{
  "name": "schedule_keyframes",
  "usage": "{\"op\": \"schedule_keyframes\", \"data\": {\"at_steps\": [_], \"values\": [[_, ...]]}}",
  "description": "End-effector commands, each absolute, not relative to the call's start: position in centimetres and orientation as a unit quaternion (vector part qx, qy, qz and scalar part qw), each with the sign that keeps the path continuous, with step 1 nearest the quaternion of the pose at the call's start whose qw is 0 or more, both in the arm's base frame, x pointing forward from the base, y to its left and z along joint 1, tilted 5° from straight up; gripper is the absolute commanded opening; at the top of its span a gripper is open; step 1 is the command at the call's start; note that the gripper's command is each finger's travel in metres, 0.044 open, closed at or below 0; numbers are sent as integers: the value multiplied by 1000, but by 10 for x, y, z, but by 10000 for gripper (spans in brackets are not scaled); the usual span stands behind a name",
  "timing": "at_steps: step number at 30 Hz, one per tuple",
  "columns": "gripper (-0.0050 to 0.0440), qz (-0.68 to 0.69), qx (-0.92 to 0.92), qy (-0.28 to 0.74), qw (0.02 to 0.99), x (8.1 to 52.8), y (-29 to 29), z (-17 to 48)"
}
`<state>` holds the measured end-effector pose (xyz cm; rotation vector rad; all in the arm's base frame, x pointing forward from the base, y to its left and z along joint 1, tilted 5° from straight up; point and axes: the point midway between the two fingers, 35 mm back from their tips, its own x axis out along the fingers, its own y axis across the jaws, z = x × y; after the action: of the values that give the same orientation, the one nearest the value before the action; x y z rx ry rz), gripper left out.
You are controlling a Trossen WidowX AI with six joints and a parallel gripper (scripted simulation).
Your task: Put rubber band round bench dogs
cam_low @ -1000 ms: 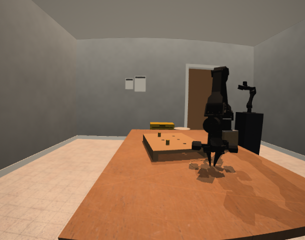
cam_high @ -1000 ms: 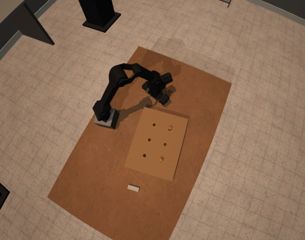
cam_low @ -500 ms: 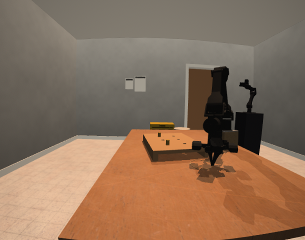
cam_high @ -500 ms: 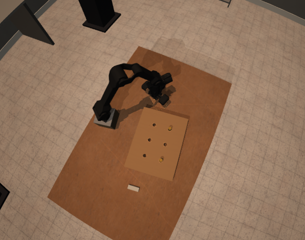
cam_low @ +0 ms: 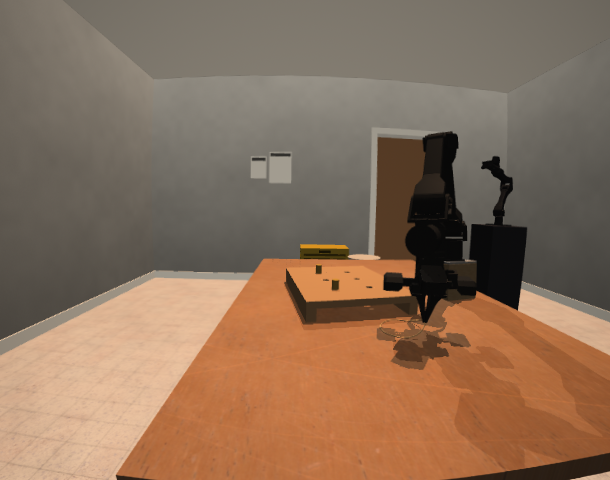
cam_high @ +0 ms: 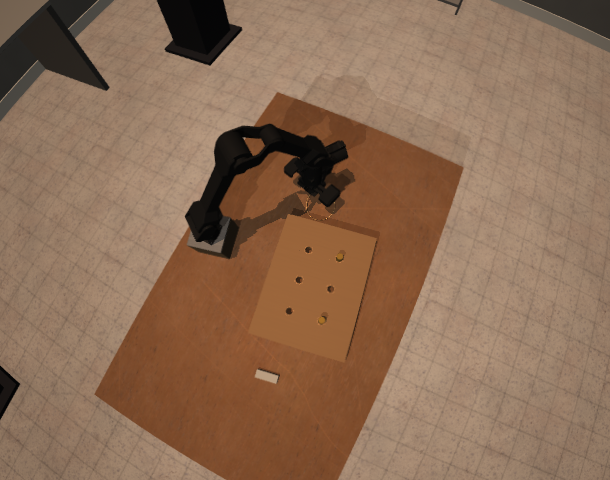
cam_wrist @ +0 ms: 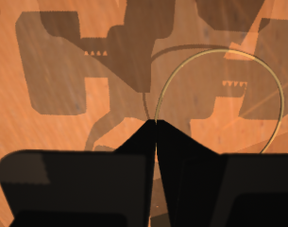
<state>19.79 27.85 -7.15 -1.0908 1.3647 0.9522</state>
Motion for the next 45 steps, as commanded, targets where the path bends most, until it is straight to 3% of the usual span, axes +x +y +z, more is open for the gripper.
{"op": "schedule_keyframes", "data": {"at_steps": [1,9,45], "values": [[-5,406,-455,560,561,205,292,-44],[-50,406,-455,560,561,206,296,-24],[-50,406,-454,560,561,200,300,80]]}}
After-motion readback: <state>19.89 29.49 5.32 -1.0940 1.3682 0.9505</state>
